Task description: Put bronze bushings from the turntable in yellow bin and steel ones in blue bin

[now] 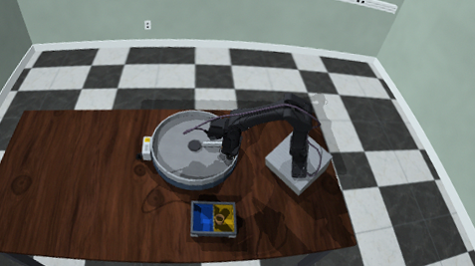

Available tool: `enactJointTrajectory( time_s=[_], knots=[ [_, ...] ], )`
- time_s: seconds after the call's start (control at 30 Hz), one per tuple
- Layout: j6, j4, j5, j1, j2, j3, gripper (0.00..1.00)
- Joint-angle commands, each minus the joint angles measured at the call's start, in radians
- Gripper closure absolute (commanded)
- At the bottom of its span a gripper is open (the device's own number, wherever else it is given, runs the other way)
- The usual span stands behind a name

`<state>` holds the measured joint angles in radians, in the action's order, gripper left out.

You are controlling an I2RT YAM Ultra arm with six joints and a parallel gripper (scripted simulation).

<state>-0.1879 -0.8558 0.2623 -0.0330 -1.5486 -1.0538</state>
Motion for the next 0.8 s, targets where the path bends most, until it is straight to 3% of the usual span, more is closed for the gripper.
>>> enactJointTrajectory(
  time_s=[0.0,0.77],
  knots=[
    [-0.004,0.006,0.000,0.000,-0.007,-0.034,0.86],
    [-0.001,0.003,0.001,-0.003,-0.002,-0.038,0.86]
  ],
)
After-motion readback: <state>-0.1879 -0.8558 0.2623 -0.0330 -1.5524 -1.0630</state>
